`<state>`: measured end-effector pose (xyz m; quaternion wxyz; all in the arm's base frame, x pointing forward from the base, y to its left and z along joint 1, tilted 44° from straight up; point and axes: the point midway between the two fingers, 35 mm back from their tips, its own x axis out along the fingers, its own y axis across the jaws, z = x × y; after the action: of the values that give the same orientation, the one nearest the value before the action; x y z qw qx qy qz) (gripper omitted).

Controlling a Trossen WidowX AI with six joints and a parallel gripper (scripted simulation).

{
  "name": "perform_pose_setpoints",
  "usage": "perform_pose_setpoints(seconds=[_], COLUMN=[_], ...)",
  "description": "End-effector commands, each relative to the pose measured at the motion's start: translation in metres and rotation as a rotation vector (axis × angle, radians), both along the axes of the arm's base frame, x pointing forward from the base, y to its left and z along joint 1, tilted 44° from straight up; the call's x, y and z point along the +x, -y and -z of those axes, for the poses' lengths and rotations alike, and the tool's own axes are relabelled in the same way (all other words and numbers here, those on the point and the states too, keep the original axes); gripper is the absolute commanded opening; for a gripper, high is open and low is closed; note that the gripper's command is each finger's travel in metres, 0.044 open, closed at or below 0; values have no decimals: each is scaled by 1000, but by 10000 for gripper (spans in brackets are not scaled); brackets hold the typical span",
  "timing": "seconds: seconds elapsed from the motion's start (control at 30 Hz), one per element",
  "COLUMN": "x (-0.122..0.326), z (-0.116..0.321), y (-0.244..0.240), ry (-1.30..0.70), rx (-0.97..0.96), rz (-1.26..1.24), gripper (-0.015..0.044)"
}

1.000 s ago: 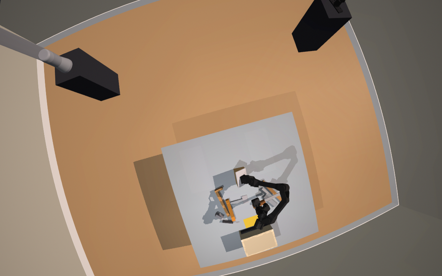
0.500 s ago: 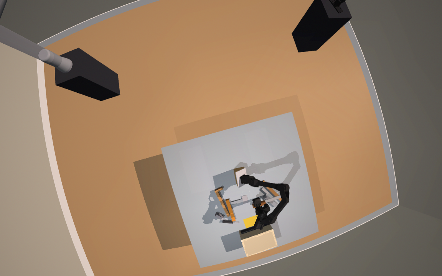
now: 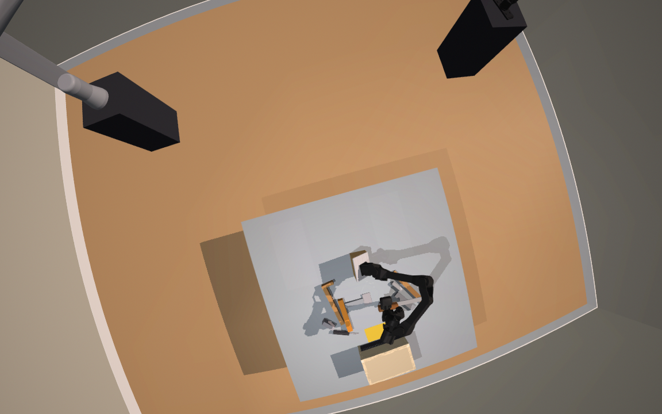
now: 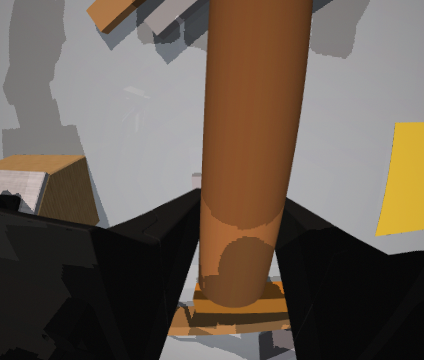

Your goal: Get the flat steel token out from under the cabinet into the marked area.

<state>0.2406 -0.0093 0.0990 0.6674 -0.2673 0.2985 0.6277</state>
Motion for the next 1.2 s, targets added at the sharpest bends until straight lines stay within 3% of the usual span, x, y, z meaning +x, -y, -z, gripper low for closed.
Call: perform_pose_setpoints(seconds=[0.0,1.17], x=[0,0], z=[-1,0], y=[0,0], ry=[-24,-215], rx=[9,19], rz=[32,238], gripper=[0,0])
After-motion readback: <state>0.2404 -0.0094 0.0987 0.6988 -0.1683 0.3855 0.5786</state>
